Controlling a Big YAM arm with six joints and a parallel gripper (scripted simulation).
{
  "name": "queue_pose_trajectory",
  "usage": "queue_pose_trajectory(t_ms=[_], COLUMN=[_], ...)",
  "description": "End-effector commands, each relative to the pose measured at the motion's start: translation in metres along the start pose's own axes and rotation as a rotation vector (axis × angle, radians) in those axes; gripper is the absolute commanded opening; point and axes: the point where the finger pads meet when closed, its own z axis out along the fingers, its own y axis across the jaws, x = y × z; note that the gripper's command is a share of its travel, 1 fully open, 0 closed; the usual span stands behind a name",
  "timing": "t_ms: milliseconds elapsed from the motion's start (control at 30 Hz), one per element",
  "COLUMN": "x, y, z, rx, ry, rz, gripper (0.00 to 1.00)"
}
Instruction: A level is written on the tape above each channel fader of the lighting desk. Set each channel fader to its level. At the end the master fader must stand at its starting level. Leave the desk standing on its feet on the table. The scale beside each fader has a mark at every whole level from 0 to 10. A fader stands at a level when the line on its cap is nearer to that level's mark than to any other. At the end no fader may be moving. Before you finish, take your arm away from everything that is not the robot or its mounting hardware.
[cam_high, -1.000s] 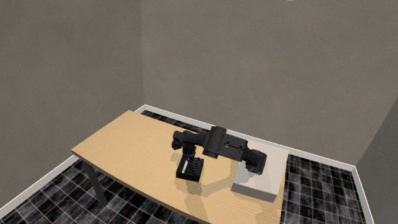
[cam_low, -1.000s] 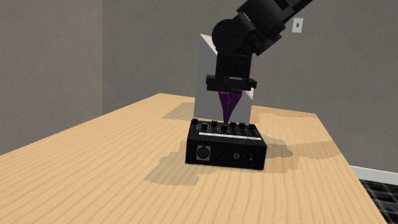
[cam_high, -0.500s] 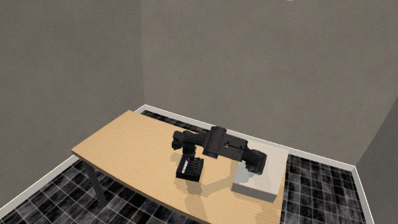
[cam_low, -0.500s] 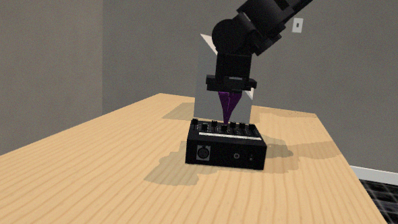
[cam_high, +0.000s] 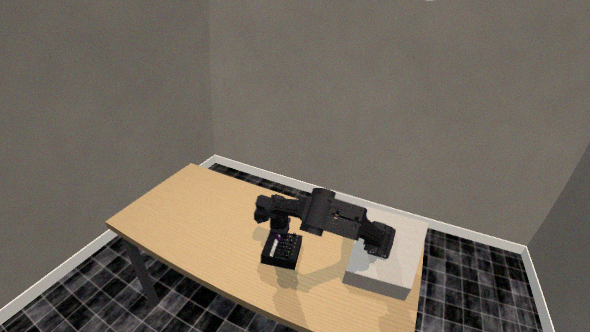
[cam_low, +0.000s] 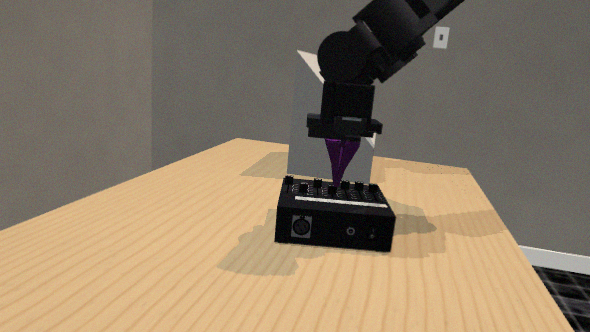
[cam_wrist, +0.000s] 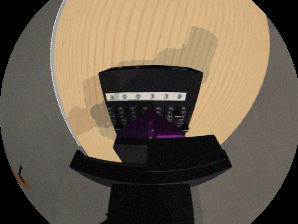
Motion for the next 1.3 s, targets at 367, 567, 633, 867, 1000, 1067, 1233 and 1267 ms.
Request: queue_pose_trajectory(t_ms=[367, 567, 633, 867, 1000, 1067, 1233, 1267], x=[-0.0013, -0.0007, -0.0007, 0.0002, 0.0014, 0.002, 0.003, 0.0041], y=[0.0021, 0.0022, 0.0022, 0.0021, 0.0019, 0.0018, 0.0018, 0.0017], z=[0.0146, 0.0146, 0.0146, 0.0149, 0.0152, 0.0153, 0.0153, 0.0155], rx=[-0.005, -0.005, -0.005, -0.005, -0.005, -0.005, -0.005, -0.005], ry=[0.009, 0.011, 0.011, 0.012, 0.013, 0.013, 0.013, 0.014], rz=[-0.009, -0.007, -0.007, -0.006, -0.005, -0.006, -0.008, -0.007], gripper=[0.0, 0.0, 0.0, 0.0, 0.0, 0.0, 0.0, 0.0])
